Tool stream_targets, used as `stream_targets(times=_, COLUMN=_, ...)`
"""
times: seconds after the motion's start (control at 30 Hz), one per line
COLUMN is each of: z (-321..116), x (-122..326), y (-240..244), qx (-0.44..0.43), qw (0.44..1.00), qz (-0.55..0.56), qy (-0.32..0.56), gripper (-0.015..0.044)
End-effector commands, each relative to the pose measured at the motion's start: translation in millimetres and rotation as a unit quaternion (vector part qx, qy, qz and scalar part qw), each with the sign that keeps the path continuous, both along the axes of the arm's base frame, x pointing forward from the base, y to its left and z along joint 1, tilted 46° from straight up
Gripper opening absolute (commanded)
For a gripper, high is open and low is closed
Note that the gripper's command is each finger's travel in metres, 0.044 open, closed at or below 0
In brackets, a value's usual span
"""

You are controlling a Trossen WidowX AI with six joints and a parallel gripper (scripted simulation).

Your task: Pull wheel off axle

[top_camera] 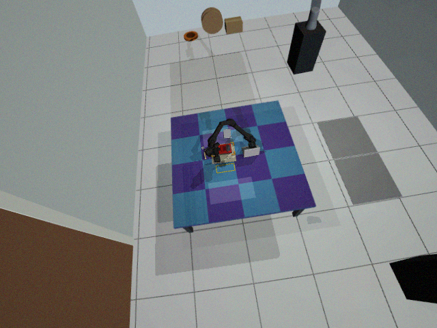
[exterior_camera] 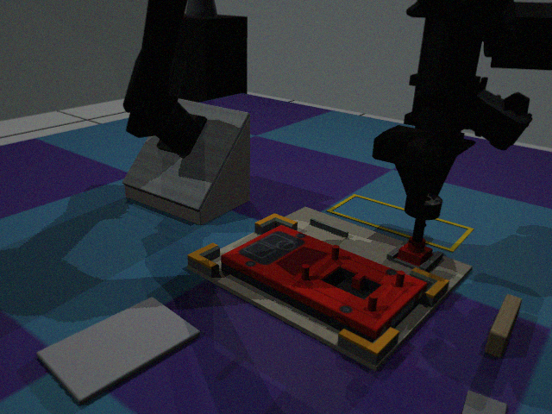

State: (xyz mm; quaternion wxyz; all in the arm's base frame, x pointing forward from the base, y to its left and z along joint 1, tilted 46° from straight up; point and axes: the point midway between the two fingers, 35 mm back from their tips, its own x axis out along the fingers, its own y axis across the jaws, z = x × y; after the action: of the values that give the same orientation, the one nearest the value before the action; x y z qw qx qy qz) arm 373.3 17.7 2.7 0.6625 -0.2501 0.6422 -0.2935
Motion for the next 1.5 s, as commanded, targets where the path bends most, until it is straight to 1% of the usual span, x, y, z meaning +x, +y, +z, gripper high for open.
stream_targets(times=0.0, z=3, x=0, y=2, qx=0.002, qw=1.0, qz=-0.002, qy=-0.002, gripper=0.0)
stream_targets(times=0.33, z=23, x=-2, y=24, qx=0.003, qw=1.0, qz=-0.002, qy=-0.001, gripper=0.0)
stream_targets(times=0.4, z=14, x=-3, y=21, qx=0.0, qw=1.0, qz=0.001, qy=0.002, gripper=0.0)
stream_targets(times=1.07, z=-47, x=-59, y=95, qx=0.006, qw=1.0, qz=-0.002, qy=0.0, gripper=0.0)
stream_targets(times=1.27, z=-50, x=-61, y=96, qx=0.006, qw=1.0, qz=-0.002, qy=0.0, gripper=0.0)
stream_targets(times=1.47, z=-61, x=-61, y=85, qx=0.006, qw=1.0, qz=-0.002, qy=-0.001, gripper=0.0)
